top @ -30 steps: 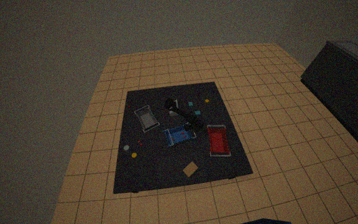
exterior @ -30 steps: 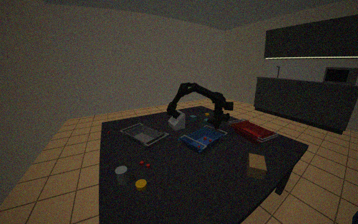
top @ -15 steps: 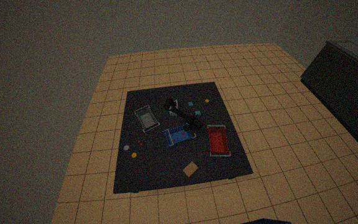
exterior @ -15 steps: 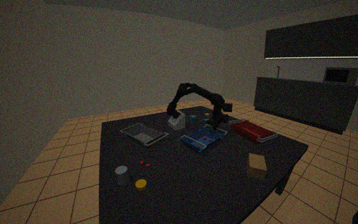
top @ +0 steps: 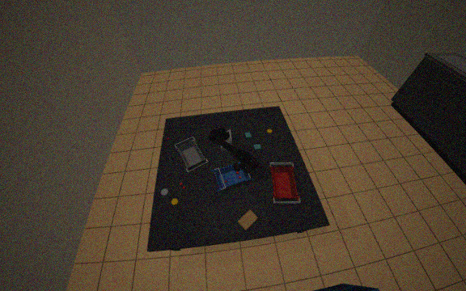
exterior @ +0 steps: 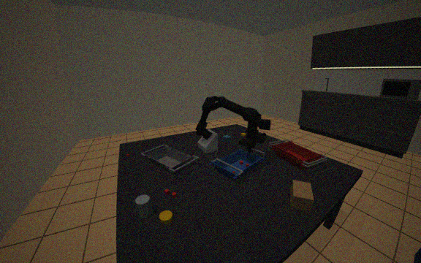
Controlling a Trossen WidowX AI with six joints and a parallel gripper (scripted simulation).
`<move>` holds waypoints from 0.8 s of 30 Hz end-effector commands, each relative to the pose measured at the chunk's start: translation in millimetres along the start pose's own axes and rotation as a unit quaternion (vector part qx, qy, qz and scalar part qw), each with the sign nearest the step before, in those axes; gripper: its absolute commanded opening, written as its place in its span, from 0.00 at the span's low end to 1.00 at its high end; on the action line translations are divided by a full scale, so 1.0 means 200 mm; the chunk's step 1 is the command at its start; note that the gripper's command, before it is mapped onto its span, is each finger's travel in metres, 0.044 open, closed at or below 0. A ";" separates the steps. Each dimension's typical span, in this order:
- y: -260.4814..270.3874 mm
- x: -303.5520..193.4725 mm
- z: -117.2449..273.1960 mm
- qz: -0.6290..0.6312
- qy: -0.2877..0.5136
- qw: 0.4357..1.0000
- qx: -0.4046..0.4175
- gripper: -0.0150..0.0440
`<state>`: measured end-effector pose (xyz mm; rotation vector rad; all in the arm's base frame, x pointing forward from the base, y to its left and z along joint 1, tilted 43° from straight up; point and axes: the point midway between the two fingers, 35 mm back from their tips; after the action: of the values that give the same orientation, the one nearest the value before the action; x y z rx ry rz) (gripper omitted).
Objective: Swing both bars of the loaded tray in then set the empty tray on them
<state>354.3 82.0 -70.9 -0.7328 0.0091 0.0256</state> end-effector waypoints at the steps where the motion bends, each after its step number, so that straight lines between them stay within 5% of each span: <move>1: -0.09 0.00 -0.06 0.002 0.005 1.000 -0.004 0.40; 24: -0.11 0.01 0.08 0.006 0.005 1.000 -0.005 0.40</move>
<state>358.3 79.2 -43.4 -0.7415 0.0193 0.0332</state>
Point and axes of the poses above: the point midway between the two fingers, 35 mm back from their tips, its own z axis back along the fingers, its own y axis across the jaws, x = y × z, and after that the axes turned 9 degrees about -z, right-handed
